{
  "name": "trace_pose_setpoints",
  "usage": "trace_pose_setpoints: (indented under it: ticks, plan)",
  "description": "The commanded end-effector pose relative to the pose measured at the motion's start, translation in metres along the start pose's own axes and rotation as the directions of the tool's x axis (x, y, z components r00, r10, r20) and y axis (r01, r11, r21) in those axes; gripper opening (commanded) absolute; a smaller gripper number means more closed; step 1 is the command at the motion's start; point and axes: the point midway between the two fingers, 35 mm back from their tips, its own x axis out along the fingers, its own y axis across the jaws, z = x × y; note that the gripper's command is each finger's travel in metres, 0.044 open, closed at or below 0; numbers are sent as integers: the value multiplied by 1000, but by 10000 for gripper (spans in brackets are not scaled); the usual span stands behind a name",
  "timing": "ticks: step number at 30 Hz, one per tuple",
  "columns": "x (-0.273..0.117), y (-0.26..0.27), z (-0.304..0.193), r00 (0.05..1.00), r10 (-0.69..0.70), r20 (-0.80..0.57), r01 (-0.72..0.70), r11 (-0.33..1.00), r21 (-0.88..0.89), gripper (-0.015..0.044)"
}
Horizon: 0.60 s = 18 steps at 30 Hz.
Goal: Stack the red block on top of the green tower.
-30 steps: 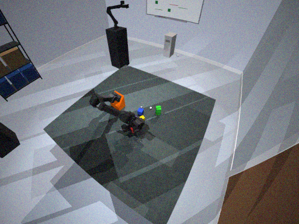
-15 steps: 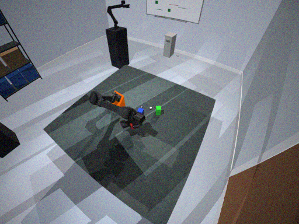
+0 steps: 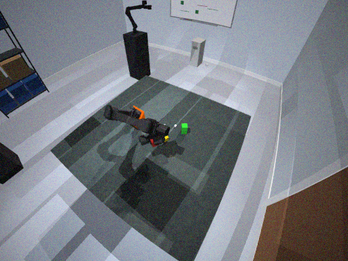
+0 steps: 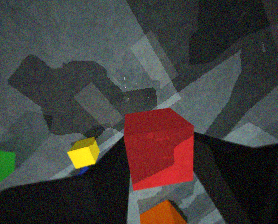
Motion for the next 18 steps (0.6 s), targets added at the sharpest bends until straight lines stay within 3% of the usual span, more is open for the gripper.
trace_pose_setpoints:
  ticks: [1, 18]
  plan:
    - [-3, 0, 0, 1000, 2, -6, -2, 1000, 5, 0]
    - [-12, 84, 6, 1000, 25, -9, -25, 1000, 3, 0]
